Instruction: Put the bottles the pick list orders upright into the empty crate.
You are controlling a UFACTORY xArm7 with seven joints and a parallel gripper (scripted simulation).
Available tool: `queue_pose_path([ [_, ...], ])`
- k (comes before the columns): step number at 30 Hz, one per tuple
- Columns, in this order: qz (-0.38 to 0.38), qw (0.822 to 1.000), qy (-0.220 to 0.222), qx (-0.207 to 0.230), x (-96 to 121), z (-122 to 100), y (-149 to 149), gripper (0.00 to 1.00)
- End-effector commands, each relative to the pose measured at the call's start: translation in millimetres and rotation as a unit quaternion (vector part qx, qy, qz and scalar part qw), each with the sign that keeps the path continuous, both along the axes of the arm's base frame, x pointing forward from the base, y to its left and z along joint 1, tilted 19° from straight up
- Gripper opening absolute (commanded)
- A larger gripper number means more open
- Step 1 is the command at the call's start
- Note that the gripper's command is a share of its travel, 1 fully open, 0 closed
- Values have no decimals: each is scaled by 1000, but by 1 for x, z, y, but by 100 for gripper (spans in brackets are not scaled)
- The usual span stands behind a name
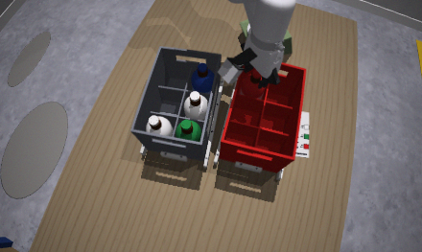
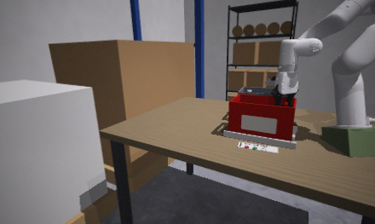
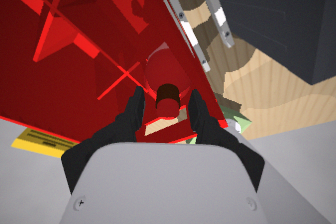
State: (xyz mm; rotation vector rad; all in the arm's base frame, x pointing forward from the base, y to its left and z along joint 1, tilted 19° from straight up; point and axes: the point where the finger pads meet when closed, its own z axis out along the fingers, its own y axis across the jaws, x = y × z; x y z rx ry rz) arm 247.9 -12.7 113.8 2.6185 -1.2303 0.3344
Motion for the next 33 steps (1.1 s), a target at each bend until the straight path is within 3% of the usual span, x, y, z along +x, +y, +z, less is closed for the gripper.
queue_pose_path([
  [1,0,1000,-2,0,1,1,0,65],
  [28,0,1000,-2,0,1,1,0,65],
  [33,0,1000,-1,0,0,14,4,65],
])
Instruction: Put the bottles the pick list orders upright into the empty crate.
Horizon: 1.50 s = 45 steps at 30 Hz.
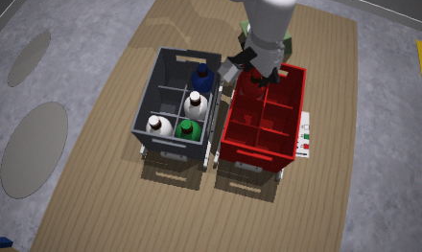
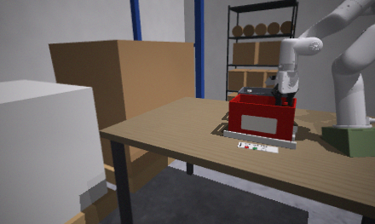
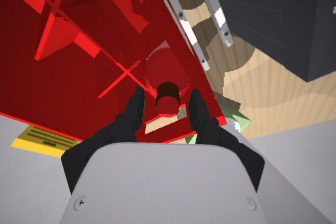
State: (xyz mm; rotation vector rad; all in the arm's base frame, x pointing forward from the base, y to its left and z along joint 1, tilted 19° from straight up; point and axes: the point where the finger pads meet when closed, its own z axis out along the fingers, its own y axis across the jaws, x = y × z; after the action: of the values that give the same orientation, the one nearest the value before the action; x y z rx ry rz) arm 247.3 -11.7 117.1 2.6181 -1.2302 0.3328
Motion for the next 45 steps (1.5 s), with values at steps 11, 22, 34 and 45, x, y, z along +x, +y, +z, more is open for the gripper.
queue_pose_path([
  [11,1,1000,-2,0,-2,33,11,65],
  [22,1,1000,-2,0,-6,61,19,65],
  [34,1,1000,-2,0,-8,78,25,65],
  [45,1,1000,-2,0,-8,78,25,65],
])
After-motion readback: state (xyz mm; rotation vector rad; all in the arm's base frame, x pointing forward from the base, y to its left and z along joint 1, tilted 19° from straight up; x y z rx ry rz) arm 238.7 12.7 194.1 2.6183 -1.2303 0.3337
